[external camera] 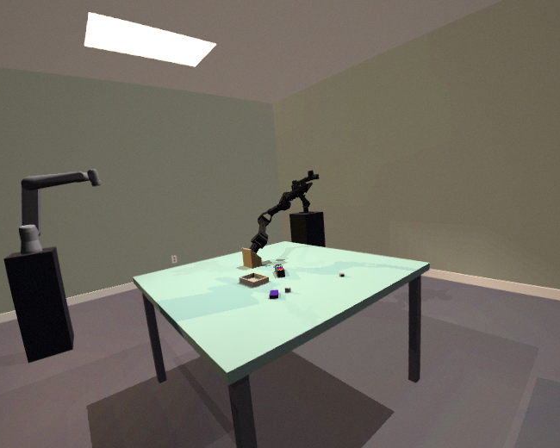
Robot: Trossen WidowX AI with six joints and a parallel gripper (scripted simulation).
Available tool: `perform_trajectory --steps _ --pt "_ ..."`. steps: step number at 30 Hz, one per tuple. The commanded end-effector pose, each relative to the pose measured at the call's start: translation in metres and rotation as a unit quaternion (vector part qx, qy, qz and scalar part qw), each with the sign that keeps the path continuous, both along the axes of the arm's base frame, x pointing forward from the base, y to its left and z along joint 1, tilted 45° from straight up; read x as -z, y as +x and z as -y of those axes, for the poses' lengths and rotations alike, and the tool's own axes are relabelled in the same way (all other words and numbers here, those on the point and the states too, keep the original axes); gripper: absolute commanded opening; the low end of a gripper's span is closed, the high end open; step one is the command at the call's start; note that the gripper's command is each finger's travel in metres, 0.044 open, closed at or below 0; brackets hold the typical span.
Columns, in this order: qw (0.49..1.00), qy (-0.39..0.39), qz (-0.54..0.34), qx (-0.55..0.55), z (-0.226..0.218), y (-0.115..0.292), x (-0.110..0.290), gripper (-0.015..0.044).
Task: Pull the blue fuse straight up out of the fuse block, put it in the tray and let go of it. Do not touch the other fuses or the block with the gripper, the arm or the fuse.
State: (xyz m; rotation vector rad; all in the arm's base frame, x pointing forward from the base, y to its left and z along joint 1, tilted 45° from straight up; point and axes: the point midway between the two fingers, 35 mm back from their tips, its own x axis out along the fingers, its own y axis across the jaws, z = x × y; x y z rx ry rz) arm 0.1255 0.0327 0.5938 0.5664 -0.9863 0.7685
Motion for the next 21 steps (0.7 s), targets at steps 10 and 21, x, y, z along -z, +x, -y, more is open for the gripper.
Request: perform_trajectory --steps 10,21 --pt "0.981 -0.055 -0.127 0.136 0.018 0.103 0.04 0.0065" --pt "0.879 -0.226 -0.336 0.25 0.045 0.233 0.164 0.0065"
